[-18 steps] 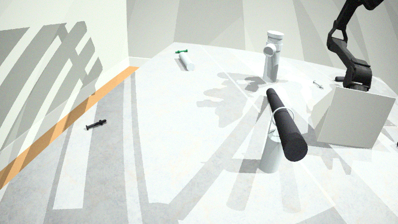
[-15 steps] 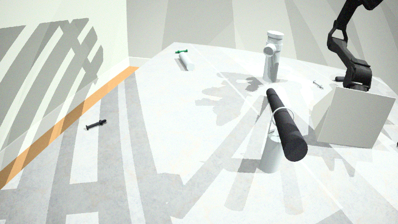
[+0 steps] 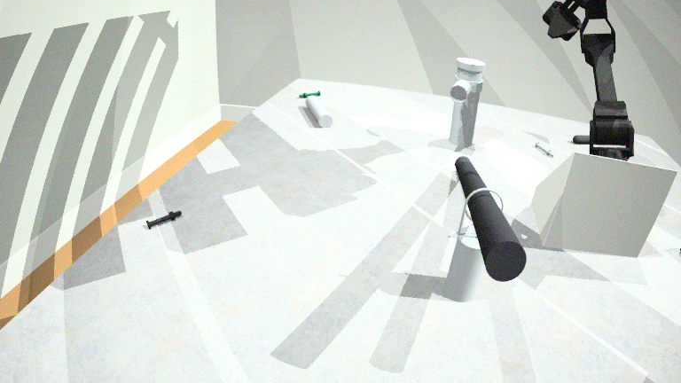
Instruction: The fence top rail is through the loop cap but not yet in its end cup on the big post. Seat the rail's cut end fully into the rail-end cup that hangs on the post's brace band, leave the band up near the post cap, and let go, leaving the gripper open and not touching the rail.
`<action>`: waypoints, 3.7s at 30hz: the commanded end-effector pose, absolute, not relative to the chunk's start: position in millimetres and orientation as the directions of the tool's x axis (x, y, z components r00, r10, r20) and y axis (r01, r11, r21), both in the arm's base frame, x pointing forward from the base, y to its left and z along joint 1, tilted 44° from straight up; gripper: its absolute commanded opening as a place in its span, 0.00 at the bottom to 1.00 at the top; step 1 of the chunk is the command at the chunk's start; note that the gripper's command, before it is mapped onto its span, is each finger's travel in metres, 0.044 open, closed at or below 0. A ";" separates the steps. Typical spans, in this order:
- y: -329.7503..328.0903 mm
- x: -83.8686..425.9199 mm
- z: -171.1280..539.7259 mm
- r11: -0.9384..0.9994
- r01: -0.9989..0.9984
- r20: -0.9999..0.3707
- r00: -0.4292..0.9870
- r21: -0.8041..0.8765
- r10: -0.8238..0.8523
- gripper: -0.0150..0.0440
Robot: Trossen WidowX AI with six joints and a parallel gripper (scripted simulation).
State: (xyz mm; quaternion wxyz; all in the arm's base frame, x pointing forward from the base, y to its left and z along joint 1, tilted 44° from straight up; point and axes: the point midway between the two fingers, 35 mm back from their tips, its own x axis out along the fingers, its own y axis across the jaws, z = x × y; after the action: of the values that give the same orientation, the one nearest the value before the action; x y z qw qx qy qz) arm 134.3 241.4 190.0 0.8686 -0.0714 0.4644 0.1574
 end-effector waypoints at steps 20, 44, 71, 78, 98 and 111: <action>110.7 263.0 173.9 0.639 -0.096 -0.571 0.564 -0.763 -0.597 1.00; -0.2 276.9 252.5 -0.276 -0.803 -0.522 0.563 -0.528 -0.641 1.00; -26.7 285.1 225.4 -0.273 -0.804 -0.524 0.562 -0.528 -0.640 1.00; -33.0 292.2 219.1 -0.271 -0.805 -0.527 0.560 -0.528 -0.640 1.00; -54.4 310.6 202.8 -0.272 -0.803 -0.524 0.562 -0.530 -0.640 1.00; -67.3 318.7 195.3 -0.277 -0.800 -0.517 0.566 -0.532 -0.642 0.96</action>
State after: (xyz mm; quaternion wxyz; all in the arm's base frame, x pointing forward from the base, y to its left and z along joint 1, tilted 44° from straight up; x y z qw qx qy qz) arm 318.0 -65.5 199.0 0.3962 -0.7923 0.4538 0.0968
